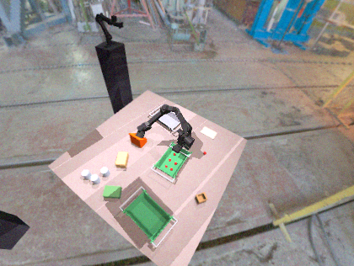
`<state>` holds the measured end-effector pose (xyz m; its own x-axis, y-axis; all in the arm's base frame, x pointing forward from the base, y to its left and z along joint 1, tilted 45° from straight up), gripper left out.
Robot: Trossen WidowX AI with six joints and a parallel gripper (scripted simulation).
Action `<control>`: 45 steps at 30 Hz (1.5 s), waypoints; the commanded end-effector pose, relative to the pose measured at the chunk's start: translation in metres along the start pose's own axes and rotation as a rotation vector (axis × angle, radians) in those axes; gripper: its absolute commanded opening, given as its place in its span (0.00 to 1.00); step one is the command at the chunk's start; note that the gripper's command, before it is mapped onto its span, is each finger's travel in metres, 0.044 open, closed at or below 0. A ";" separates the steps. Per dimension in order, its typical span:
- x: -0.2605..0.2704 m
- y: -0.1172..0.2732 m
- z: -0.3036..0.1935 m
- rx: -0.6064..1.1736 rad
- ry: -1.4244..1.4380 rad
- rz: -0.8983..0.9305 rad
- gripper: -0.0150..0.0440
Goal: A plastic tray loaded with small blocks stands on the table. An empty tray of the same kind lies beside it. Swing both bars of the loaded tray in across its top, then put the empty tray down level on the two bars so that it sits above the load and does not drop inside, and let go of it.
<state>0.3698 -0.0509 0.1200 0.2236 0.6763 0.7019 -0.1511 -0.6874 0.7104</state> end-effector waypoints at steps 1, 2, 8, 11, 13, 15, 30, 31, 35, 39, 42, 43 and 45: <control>0.000 -0.001 -0.001 0.003 -0.003 0.000 0.40; 0.000 -0.001 -0.001 0.003 -0.003 0.000 0.40; 0.000 -0.001 -0.001 0.003 -0.003 0.000 0.40; 0.000 -0.001 -0.001 0.003 -0.003 0.000 0.40; 0.000 -0.001 -0.001 0.003 -0.003 0.000 0.40; 0.000 -0.001 -0.001 0.003 -0.003 0.000 0.40; -0.056 0.013 0.023 0.003 -0.007 -0.014 0.40; -0.074 0.014 0.029 0.001 -0.006 -0.017 0.40; -0.140 0.016 0.041 0.000 -0.005 -0.025 0.40; -0.211 0.014 0.041 0.001 -0.001 -0.024 0.40; -0.259 0.010 0.033 0.003 0.003 -0.017 0.40; -0.267 0.009 0.031 0.003 0.004 -0.016 0.40; -0.270 0.008 0.031 0.003 0.004 -0.015 0.40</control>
<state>0.3411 -0.2434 -0.0530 0.2380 0.6845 0.6891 -0.1583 -0.6726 0.7228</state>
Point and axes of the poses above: the point midway between the two fingers, 35 mm back from their tips, its own y axis back along the fingers, its own x axis across the jaws, z = x × y, the point moved 2 cm from there along y, back along the fingers, and after that the axes turned 7 degrees about -y, right-handed, at the moved point
